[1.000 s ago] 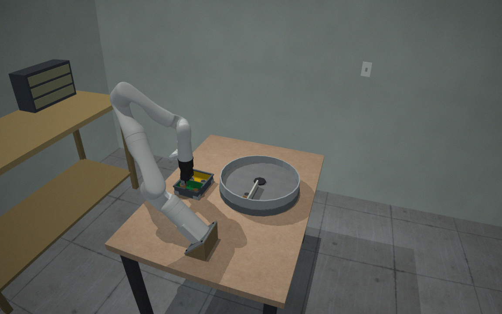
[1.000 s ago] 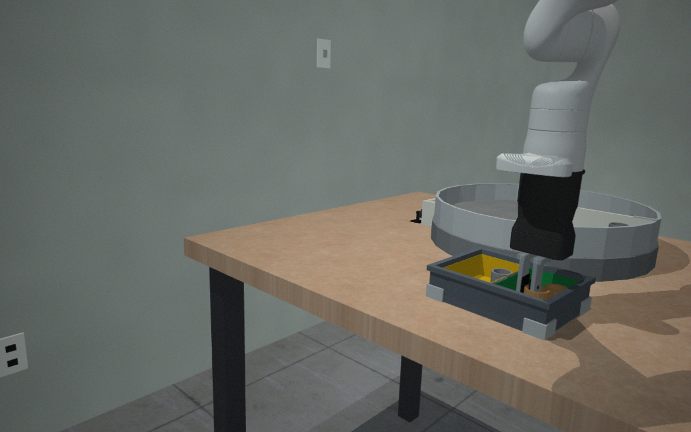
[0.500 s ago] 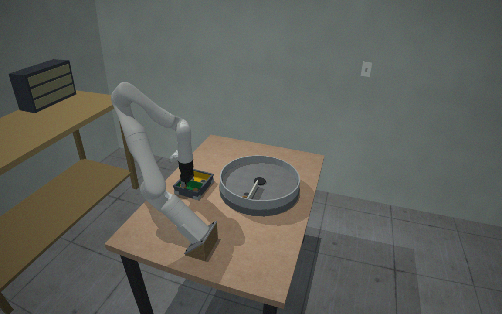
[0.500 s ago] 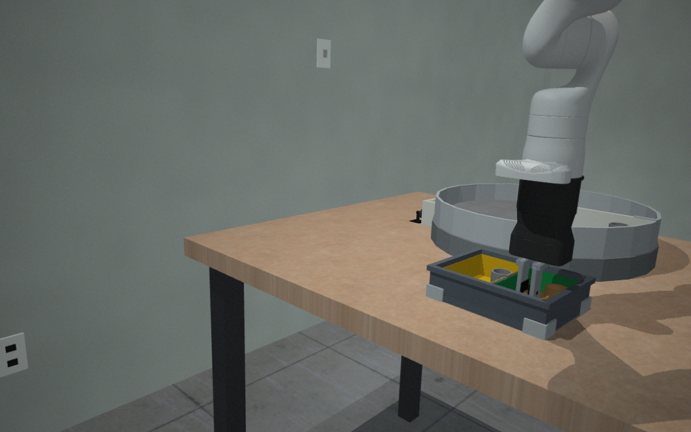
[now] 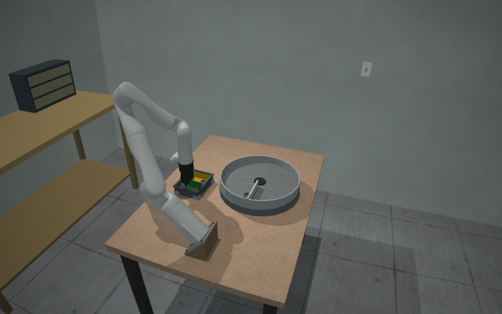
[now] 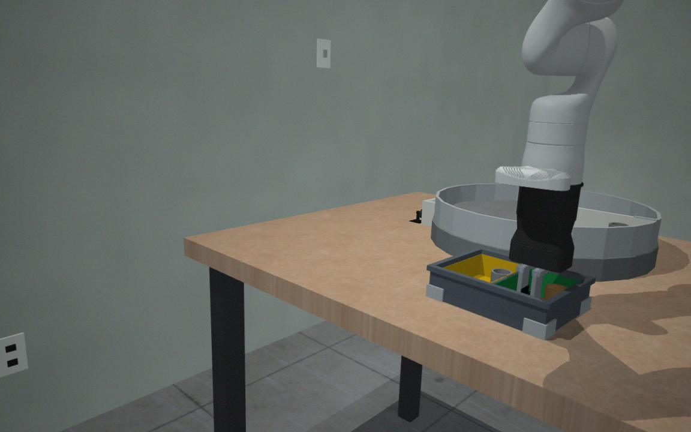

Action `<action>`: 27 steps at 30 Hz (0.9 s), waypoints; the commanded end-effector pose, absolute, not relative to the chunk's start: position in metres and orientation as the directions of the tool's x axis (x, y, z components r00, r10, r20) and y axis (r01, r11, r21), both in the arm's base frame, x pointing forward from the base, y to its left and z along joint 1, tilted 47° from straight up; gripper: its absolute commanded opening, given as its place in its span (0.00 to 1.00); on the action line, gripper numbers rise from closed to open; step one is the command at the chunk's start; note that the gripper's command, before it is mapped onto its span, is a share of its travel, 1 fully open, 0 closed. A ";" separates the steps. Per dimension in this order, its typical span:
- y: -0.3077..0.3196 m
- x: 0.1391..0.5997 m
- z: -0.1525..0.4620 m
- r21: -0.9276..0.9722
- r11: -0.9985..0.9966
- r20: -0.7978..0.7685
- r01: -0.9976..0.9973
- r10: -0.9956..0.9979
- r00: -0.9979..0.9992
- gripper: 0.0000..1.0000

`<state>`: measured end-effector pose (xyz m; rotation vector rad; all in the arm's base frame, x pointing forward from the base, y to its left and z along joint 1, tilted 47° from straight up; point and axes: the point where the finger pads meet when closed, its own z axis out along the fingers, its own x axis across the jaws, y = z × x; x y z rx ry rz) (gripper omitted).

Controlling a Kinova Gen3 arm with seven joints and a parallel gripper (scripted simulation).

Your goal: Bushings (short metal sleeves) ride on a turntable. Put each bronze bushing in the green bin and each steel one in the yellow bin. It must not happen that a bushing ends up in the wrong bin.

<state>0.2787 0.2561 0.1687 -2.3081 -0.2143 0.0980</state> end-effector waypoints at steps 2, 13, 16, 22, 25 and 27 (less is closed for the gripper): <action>0.256 0.279 0.169 -0.735 -0.667 -0.004 0.123 0.185 0.983 0.00; 0.256 0.279 0.169 -0.735 -0.667 -0.004 0.123 0.185 0.983 0.00; 0.256 0.279 0.169 -0.735 -0.667 -0.003 0.123 0.185 0.983 0.42; 0.256 0.279 0.169 -0.735 -0.667 -0.003 0.123 0.185 0.983 0.42; 0.256 0.279 0.169 -0.735 -0.667 -0.003 0.123 0.185 0.983 0.42; 0.256 0.279 0.169 -0.735 -0.667 -0.003 0.123 0.185 0.983 0.42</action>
